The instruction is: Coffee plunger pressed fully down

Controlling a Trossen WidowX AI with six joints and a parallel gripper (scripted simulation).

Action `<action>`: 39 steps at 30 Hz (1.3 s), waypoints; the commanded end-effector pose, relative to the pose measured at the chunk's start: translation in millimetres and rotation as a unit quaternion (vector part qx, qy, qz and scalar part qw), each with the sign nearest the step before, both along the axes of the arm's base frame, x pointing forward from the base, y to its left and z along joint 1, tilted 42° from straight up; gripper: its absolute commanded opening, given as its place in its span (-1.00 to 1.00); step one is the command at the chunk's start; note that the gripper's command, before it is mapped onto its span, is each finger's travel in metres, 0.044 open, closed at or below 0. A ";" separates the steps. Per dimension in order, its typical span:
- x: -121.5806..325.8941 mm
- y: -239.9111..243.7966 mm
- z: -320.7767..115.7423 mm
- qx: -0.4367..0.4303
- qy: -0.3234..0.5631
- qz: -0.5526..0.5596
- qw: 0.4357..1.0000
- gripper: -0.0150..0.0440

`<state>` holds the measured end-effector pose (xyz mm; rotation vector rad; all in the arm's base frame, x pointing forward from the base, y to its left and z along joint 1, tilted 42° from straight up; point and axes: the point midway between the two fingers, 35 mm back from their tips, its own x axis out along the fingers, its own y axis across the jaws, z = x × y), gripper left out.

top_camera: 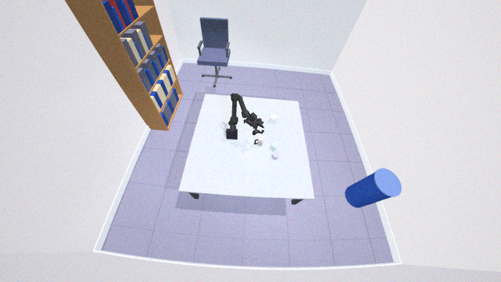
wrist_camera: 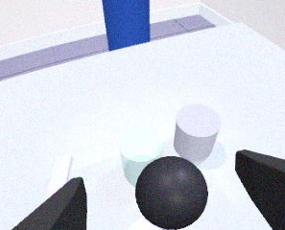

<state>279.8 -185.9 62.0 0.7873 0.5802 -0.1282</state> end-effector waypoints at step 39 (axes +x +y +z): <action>7.2 19.0 -34.5 0.002 0.006 -0.002 1.000 -0.09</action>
